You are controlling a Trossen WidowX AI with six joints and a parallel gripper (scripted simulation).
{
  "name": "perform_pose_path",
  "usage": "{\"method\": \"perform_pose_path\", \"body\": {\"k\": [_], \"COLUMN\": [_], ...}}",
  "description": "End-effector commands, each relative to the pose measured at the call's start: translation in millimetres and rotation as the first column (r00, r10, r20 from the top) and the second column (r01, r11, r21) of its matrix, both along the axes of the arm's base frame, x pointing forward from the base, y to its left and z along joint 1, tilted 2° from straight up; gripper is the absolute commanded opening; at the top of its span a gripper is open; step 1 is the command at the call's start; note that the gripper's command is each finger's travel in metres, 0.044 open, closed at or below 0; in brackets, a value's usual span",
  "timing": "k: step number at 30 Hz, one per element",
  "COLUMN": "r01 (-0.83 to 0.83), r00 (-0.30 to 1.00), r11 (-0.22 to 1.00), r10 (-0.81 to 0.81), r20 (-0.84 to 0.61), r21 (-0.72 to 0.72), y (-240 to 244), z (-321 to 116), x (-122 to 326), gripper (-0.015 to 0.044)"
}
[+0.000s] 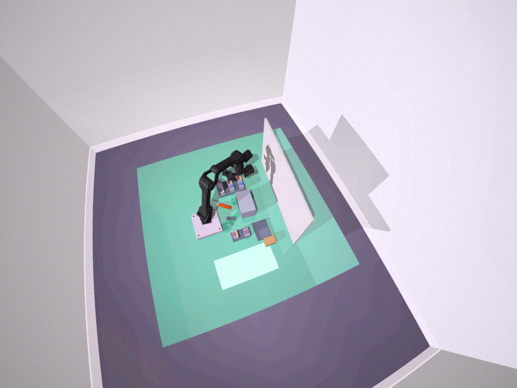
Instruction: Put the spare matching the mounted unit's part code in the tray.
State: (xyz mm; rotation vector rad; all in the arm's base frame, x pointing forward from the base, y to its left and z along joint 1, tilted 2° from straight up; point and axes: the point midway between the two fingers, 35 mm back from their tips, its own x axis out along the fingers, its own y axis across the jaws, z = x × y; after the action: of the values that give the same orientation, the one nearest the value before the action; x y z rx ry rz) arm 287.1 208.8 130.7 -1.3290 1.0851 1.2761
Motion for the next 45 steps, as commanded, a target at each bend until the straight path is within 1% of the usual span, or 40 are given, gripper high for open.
{"method": "perform_pose_path", "body": {"k": [1, 12, 45], "r01": [-0.005, -0.005, -0.005], "r00": [1.0, 1.0, 1.0], "r11": [1.0, 1.0, 1.0], "r10": [0.005, 0.005, 0.005], "r20": [-0.005, -0.005, -0.005], "r21": [-0.009, -0.009, -0.009], "y": [-3.2, -2.9, -1.4], "z": [-16.3, -20.3, -74.5], "x": [1.0, 1.6, 5.7], "gripper": [0.03, 0.03, 0.03]}}
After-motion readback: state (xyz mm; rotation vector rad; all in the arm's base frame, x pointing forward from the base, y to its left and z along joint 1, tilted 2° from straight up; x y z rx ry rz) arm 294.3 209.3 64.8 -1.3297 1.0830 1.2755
